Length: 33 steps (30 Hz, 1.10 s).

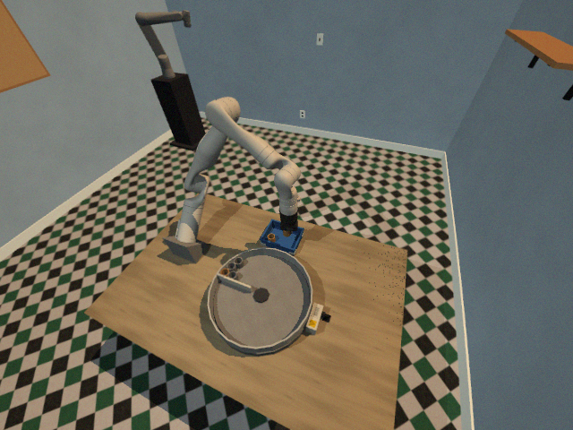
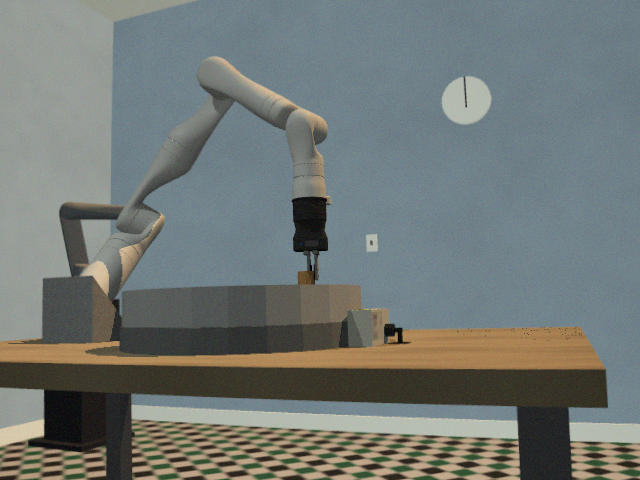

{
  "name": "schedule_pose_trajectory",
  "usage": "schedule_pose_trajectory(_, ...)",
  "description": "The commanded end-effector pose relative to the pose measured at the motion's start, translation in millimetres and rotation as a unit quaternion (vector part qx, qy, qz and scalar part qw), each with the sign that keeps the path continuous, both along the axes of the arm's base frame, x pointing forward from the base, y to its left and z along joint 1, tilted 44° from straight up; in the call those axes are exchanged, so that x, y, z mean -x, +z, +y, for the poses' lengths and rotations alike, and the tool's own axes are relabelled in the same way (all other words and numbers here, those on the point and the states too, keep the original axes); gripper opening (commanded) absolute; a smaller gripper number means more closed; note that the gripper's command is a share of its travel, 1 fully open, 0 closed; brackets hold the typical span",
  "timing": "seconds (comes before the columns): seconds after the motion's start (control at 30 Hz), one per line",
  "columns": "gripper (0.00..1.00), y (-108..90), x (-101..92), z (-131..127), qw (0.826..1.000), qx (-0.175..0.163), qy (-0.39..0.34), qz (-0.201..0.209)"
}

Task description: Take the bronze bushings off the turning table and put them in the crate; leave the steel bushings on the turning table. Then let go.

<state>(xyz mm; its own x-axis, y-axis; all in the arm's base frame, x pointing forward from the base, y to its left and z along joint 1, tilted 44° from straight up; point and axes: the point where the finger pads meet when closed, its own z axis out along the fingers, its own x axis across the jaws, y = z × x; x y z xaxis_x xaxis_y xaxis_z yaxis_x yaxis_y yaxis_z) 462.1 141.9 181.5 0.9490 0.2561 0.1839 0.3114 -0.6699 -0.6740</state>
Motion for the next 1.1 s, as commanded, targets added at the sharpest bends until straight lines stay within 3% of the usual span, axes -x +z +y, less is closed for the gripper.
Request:
schedule_pose_trajectory(0.0,0.0,-5.7,0.6,6,1.0,0.0,0.0,0.0)
schedule_pose_trajectory(0.1,0.0,-15.6,1.3,15,1.0,0.0,0.0,0.0)
schedule_pose_trajectory(0.5,0.0,-15.6,1.3,15,1.0,0.0,0.0,0.0)
schedule_pose_trajectory(0.67,0.0,-31.9,2.4,31,1.0,0.0,0.0,0.0)
schedule_pose_trajectory(1.07,0.0,-31.9,2.4,31,1.0,0.0,0.0,0.0)
